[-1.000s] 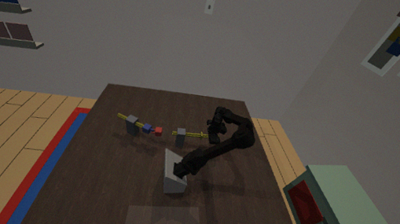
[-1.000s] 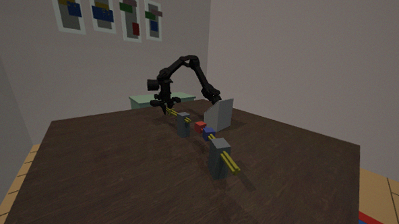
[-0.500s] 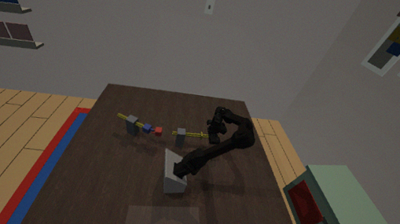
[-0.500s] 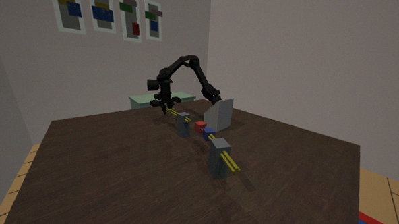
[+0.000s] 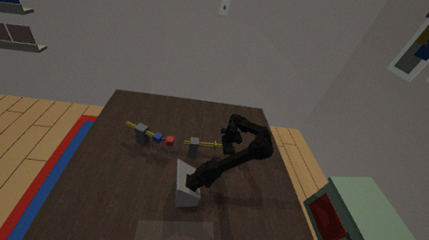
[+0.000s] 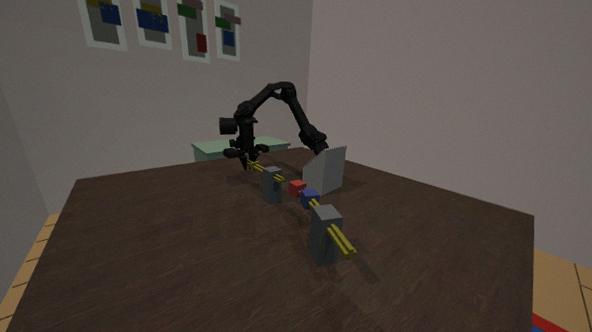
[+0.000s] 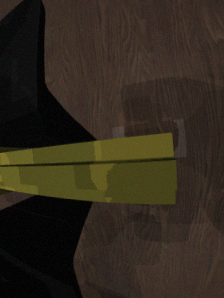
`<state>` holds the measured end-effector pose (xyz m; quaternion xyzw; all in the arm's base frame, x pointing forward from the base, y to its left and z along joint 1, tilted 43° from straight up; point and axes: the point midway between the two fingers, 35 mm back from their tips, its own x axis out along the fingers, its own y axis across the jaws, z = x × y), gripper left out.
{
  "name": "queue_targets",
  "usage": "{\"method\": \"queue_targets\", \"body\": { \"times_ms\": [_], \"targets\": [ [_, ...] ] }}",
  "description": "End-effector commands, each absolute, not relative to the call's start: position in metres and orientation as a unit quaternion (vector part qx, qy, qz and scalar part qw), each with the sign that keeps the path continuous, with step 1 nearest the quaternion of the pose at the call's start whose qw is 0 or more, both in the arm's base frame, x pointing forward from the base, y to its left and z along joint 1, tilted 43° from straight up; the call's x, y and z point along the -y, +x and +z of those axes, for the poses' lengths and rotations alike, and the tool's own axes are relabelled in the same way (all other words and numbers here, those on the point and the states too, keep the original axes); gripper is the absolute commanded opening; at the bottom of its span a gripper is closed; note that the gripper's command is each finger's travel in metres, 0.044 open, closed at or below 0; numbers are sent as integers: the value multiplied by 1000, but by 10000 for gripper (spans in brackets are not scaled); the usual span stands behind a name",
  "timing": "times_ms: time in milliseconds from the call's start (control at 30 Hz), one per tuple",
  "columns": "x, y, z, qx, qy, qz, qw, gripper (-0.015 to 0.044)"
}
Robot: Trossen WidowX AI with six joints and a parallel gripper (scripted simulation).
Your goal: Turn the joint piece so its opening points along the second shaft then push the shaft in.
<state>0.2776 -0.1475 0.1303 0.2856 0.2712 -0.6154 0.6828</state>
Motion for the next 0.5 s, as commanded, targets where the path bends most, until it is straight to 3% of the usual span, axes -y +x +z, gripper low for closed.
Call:
{"method": "queue_targets", "body": {
  "times_ms": [0,467],
  "targets": [
    [143,278,126,-270,287,-613,685,0],
    [127,277,110,-271,289,-610,687,0]
  ]
}}
